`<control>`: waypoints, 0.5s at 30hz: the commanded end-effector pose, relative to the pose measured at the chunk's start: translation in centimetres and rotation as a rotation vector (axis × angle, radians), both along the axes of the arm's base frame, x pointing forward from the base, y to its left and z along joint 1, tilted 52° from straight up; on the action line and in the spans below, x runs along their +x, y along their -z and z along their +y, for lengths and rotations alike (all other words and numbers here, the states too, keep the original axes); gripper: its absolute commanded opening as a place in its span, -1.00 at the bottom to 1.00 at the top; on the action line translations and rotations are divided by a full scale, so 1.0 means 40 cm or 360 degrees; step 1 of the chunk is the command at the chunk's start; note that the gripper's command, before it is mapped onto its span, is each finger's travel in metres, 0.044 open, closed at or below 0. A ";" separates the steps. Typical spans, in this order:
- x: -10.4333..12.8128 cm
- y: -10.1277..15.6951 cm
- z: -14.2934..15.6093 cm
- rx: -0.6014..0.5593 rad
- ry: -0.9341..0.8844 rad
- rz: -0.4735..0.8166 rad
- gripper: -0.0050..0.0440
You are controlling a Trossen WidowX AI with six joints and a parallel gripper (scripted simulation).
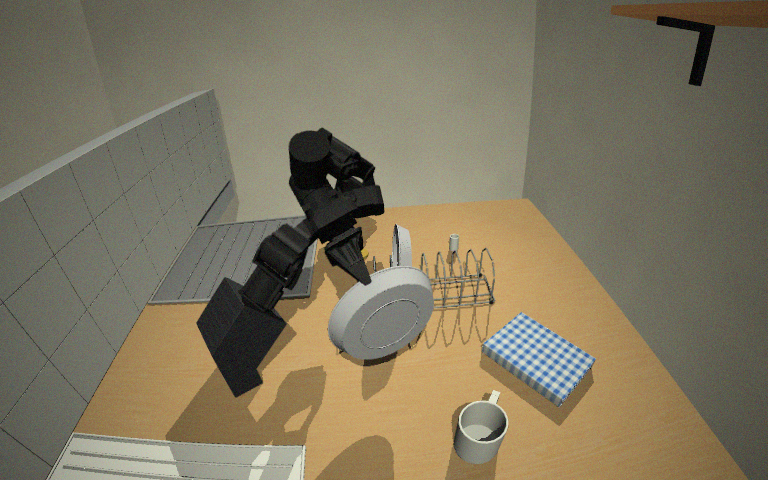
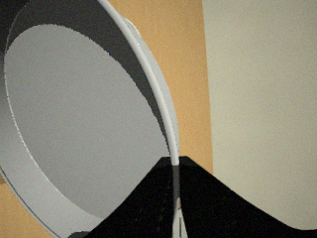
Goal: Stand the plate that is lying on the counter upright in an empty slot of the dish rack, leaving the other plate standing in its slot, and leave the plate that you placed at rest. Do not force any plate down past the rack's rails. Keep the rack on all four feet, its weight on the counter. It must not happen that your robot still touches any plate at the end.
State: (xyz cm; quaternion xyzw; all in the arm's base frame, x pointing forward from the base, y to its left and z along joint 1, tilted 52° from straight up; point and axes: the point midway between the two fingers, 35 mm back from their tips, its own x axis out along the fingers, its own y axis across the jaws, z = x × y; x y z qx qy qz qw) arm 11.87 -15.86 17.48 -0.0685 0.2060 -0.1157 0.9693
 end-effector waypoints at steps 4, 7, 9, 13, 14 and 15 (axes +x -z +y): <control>-0.005 0.011 -0.003 -0.0176 -0.0091 -0.0106 -0.80; -0.008 0.013 -0.005 -0.0315 -0.0122 -0.0172 -0.80; -0.010 0.014 -0.005 -0.0370 -0.0131 -0.0195 -0.80; -0.008 0.020 -0.005 -0.0497 -0.0171 -0.0227 -0.80; -0.008 0.022 -0.004 -0.0548 -0.0184 -0.0240 -0.80; -0.007 0.024 -0.004 -0.0585 -0.0192 -0.0258 -0.80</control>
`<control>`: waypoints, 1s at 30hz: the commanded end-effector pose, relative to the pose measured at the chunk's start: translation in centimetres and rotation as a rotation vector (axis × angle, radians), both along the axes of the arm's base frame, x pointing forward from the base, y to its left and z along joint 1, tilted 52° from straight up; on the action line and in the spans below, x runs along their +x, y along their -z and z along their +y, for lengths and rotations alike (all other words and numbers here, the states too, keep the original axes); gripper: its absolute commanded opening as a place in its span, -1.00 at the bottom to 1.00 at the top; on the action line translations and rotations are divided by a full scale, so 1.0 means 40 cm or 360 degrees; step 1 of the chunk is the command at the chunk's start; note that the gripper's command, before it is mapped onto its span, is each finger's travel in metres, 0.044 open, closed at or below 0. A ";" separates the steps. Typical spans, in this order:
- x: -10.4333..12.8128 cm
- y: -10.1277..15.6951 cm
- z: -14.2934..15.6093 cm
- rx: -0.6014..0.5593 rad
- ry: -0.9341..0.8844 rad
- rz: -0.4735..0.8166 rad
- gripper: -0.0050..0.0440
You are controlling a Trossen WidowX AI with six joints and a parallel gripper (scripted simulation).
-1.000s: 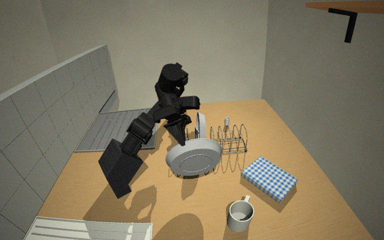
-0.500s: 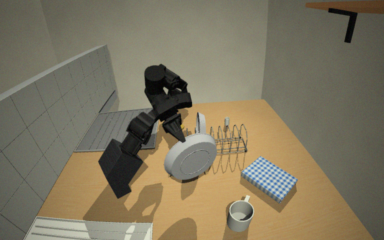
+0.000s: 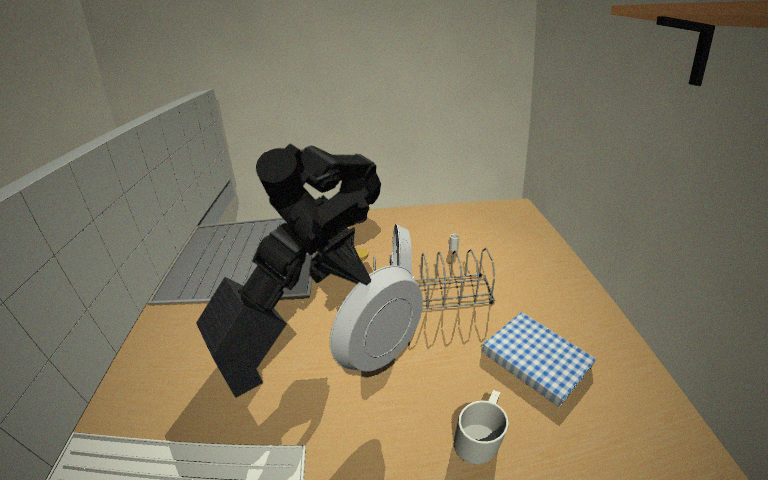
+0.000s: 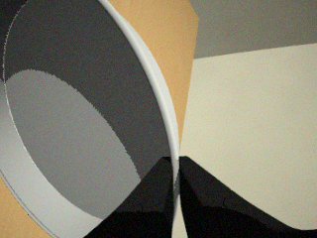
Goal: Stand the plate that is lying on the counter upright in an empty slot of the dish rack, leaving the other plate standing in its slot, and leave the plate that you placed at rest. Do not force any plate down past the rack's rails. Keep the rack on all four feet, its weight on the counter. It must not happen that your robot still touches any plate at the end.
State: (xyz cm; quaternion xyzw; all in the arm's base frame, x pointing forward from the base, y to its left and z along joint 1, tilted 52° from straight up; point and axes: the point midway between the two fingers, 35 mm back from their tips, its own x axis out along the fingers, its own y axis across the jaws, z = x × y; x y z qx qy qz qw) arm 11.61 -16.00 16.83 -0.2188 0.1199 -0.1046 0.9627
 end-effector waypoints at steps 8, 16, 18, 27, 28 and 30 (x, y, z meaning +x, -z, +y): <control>0.000 0.014 0.001 -0.0278 -0.0068 -0.0111 -0.80; -0.001 0.018 0.002 -0.0396 -0.0071 -0.0147 -0.80; -0.001 0.019 0.002 -0.0414 -0.0071 -0.0153 -0.80; -0.001 0.020 0.003 -0.0461 -0.0070 -0.0164 -0.80; -0.001 0.020 0.003 -0.0465 -0.0070 -0.0165 -0.80; 0.000 0.020 0.003 -0.0447 -0.0070 -0.0150 -0.80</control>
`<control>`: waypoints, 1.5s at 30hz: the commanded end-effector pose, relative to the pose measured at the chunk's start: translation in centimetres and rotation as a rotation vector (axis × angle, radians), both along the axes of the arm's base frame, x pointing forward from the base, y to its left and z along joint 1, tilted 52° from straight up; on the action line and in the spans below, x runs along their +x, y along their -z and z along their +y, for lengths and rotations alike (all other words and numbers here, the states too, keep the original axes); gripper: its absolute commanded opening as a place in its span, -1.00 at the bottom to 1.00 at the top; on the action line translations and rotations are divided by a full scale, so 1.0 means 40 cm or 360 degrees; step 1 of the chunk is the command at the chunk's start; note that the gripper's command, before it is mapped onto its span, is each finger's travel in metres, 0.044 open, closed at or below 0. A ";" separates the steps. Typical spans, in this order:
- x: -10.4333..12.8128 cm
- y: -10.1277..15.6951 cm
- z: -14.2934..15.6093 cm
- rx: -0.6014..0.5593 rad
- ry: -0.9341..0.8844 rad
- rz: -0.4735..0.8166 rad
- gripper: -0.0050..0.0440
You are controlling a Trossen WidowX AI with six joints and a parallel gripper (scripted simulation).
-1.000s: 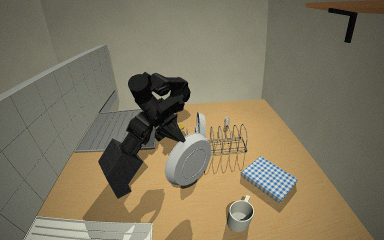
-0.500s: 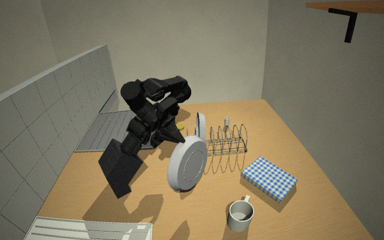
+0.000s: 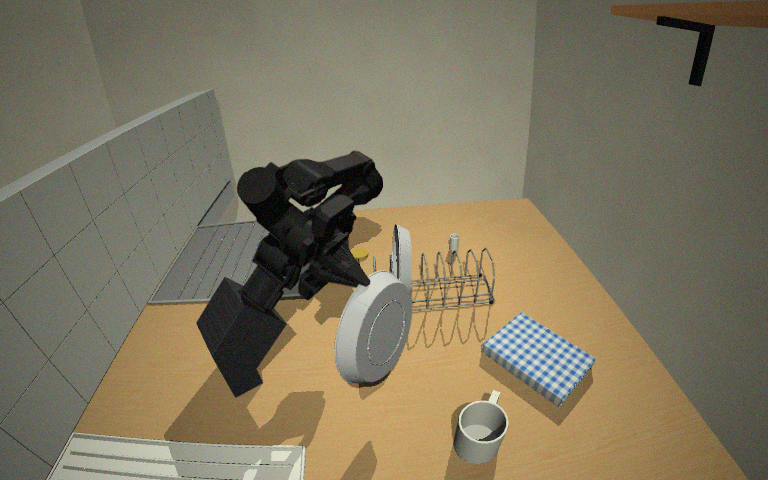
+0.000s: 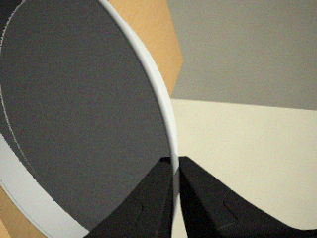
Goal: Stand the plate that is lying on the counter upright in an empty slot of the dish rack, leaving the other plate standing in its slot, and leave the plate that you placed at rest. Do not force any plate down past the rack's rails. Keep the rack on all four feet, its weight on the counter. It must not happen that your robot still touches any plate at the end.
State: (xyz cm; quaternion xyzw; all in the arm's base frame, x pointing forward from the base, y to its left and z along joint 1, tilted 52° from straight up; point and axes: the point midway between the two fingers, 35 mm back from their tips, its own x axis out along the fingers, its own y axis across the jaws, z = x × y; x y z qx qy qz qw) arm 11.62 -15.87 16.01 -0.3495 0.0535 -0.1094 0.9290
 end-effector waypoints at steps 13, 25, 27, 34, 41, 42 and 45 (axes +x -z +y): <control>0.000 0.000 0.000 0.0002 0.0000 0.0001 -0.80; 0.011 0.001 0.000 0.0015 -0.0039 0.0060 -0.80; 0.017 0.002 0.000 0.0021 -0.0060 0.0093 -0.80; 0.038 0.002 -0.001 0.0036 -0.0117 0.0205 -0.80; 0.055 -0.002 -0.003 0.0041 -0.0151 0.0295 -0.80; 0.055 -0.002 -0.003 0.0041 -0.0151 0.0295 -0.80; 0.063 -0.005 -0.004 0.0041 -0.0162 0.0337 -0.80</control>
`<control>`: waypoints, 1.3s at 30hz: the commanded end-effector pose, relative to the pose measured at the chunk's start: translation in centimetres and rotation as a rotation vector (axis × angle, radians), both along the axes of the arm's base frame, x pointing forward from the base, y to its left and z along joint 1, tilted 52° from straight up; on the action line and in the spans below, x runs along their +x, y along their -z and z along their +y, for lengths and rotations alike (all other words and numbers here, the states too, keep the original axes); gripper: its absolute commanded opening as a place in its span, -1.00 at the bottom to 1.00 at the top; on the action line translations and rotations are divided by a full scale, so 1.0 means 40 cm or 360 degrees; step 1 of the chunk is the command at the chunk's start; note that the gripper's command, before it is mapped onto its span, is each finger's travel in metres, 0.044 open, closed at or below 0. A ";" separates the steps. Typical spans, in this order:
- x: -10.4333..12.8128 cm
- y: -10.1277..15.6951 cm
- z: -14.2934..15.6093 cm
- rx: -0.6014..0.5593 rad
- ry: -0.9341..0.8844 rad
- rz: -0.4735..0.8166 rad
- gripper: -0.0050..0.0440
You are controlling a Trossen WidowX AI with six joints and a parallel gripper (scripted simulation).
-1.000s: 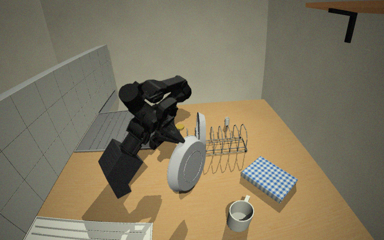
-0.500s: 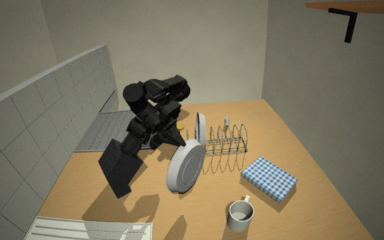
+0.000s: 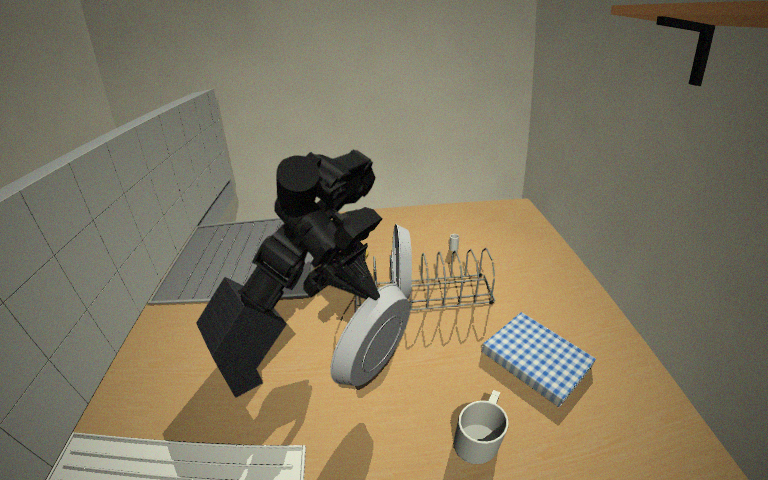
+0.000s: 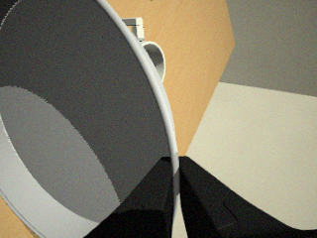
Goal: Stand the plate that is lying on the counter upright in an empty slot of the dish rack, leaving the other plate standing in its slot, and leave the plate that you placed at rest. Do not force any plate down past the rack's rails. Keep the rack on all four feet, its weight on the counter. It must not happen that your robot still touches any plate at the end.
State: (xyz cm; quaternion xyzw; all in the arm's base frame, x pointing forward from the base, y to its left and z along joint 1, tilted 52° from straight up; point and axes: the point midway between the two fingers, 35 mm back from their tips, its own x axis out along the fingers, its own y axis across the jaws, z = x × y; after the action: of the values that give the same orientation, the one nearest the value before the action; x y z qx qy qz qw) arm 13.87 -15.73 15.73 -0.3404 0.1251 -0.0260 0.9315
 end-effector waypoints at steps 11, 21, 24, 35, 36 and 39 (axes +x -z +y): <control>0.038 -0.029 -0.013 -0.0047 -0.0018 0.0167 -0.80; 0.065 -0.051 -0.012 -0.0067 -0.0028 0.0236 -0.80; 0.075 -0.061 -0.010 -0.0077 -0.0028 0.0255 -0.80; 0.107 -0.095 -0.004 -0.0108 -0.0019 0.0294 -0.80; 0.110 -0.100 -0.003 -0.0112 -0.0017 0.0296 -0.80; 0.121 -0.113 0.000 -0.0123 -0.0010 0.0301 -0.80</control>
State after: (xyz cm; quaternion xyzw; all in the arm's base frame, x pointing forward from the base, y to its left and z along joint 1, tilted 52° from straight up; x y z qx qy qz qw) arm 18.31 -15.58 19.29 -0.3664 0.2078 0.0120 0.9069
